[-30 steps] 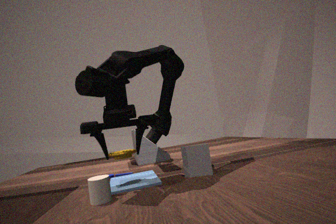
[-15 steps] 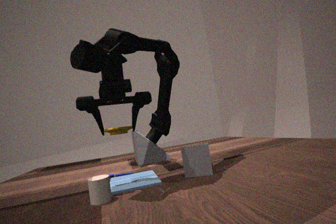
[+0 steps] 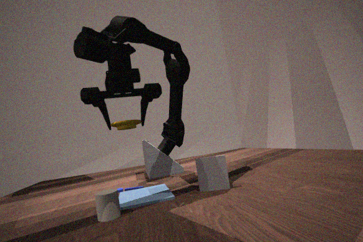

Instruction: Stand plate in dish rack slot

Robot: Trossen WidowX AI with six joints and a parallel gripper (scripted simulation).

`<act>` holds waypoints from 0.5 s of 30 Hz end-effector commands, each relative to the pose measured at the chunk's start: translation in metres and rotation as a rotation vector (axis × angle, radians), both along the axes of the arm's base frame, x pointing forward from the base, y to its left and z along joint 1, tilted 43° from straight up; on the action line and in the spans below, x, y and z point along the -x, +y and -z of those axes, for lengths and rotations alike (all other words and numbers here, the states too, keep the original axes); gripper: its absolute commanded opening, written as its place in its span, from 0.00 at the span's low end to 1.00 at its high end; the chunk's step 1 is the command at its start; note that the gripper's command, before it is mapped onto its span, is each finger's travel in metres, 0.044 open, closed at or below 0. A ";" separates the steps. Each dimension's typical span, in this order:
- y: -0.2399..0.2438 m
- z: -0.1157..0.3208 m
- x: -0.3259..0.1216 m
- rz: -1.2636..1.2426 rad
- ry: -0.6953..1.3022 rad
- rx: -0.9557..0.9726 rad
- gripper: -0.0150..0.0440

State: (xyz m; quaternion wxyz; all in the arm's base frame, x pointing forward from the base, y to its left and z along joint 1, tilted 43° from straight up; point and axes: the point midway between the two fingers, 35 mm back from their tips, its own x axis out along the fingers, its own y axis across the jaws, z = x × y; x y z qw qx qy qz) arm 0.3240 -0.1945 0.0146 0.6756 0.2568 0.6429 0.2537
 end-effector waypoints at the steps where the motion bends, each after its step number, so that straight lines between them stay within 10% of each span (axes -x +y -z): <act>1: 0.002 -0.008 0.000 0.030 0.033 0.002 0.25; 15: 0.046 -0.063 0.006 0.392 0.352 0.006 0.25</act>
